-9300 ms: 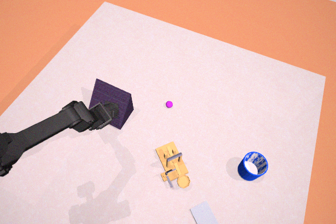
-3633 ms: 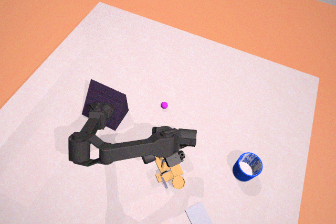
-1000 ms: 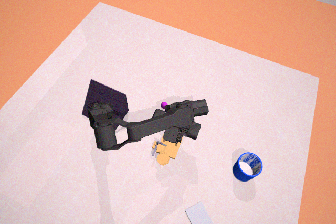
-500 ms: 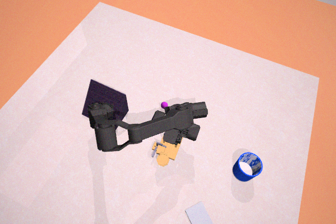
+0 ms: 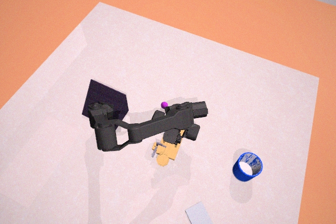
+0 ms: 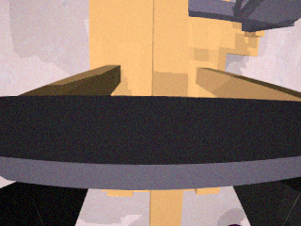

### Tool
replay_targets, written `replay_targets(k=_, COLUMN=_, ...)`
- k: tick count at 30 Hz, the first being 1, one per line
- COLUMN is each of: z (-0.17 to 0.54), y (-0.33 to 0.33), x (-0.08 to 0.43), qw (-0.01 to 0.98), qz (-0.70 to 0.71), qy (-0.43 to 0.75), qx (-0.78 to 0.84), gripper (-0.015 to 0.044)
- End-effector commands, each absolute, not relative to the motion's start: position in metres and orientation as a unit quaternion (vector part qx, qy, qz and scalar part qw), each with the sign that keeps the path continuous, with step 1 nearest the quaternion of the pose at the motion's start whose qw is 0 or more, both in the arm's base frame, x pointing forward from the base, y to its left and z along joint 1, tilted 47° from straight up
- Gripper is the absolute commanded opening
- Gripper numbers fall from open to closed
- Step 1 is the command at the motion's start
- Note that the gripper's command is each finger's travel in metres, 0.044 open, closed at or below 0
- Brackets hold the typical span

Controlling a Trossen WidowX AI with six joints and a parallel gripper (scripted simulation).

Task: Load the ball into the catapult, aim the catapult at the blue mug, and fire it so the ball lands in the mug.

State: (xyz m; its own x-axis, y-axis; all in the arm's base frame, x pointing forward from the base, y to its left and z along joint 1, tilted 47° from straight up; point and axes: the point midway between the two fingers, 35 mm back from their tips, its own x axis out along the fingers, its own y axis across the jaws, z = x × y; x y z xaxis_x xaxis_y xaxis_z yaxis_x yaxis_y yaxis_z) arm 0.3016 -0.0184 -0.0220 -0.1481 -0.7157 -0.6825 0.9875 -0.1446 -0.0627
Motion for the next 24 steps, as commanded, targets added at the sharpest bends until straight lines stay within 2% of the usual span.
replay_targets(k=1, z=-0.003, y=0.006, x=0.311, qw=0.601, qz=-0.706, qy=0.263, qx=0.265, gripper=0.044)
replay_targets(k=7, z=0.043, y=0.053, x=0.315, qw=0.601, qz=-0.708, qy=0.263, qx=0.263, gripper=0.044)
replay_targets(k=14, z=0.03, y=0.04, x=0.315, qw=0.606, qz=-0.703, qy=0.272, qx=0.254, gripper=0.044)
replay_targets(k=24, z=0.031, y=0.041, x=0.315, qw=0.641, qz=-0.646, qy=0.387, qx=0.147, gripper=0.044)
